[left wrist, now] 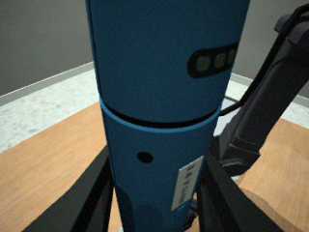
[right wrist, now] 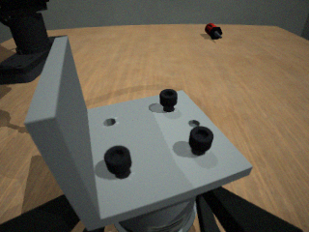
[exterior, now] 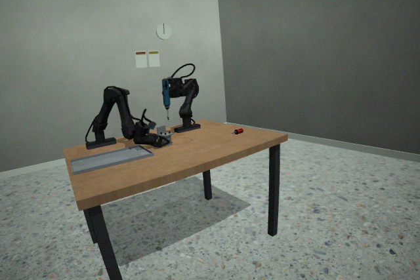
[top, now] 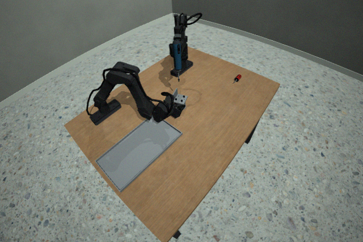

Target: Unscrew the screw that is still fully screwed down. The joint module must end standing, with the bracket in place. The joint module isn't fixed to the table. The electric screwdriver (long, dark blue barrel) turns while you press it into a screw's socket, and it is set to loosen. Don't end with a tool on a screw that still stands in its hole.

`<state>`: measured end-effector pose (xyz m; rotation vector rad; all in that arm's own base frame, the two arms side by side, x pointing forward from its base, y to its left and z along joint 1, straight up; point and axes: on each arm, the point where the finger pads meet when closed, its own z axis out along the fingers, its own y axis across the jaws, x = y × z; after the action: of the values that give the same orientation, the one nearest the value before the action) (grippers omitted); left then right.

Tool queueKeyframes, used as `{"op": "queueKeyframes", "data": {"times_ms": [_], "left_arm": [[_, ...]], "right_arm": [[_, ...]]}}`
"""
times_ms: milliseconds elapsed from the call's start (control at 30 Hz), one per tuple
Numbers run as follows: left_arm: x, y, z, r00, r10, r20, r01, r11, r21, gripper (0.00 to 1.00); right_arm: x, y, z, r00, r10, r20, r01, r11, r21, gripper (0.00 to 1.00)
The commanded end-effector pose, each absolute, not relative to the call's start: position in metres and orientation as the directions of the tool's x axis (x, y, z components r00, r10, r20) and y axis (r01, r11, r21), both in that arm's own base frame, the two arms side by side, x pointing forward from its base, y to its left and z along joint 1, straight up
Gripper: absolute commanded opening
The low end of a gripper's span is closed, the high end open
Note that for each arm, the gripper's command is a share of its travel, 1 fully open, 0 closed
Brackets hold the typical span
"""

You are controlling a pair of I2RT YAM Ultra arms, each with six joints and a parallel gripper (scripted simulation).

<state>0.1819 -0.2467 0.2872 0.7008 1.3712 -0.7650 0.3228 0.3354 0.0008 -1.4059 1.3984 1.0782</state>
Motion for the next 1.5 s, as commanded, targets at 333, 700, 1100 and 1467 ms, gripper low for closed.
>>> {"op": "queueKeyframes", "data": {"times_ms": [333, 700, 1100, 1467], "left_arm": [[0.170, -0.229, 0.320, 0.105, -0.160, -0.982, 0.814, 0.581, -0.007, 0.42], [0.167, -0.225, 0.320, 0.105, -0.160, -0.982, 0.815, 0.579, -0.007, 0.42], [0.165, -0.221, 0.322, 0.108, -0.163, -0.981, 0.814, 0.581, -0.007, 0.42], [0.165, -0.221, 0.313, 0.098, -0.147, -0.984, 0.813, 0.582, -0.006, 0.42]], "right_arm": [[0.326, 0.334, 0.016, 0.021, -0.240, -0.971, -1.000, -0.007, -0.020, 0.59], [0.326, 0.334, 0.016, 0.021, -0.240, -0.971, -1.000, -0.007, -0.020, 0.59], [0.326, 0.334, 0.016, 0.021, -0.240, -0.971, -1.000, -0.007, -0.020, 0.59], [0.326, 0.334, 0.016, 0.021, -0.240, -0.971, -1.000, -0.007, -0.020, 0.59]]}}
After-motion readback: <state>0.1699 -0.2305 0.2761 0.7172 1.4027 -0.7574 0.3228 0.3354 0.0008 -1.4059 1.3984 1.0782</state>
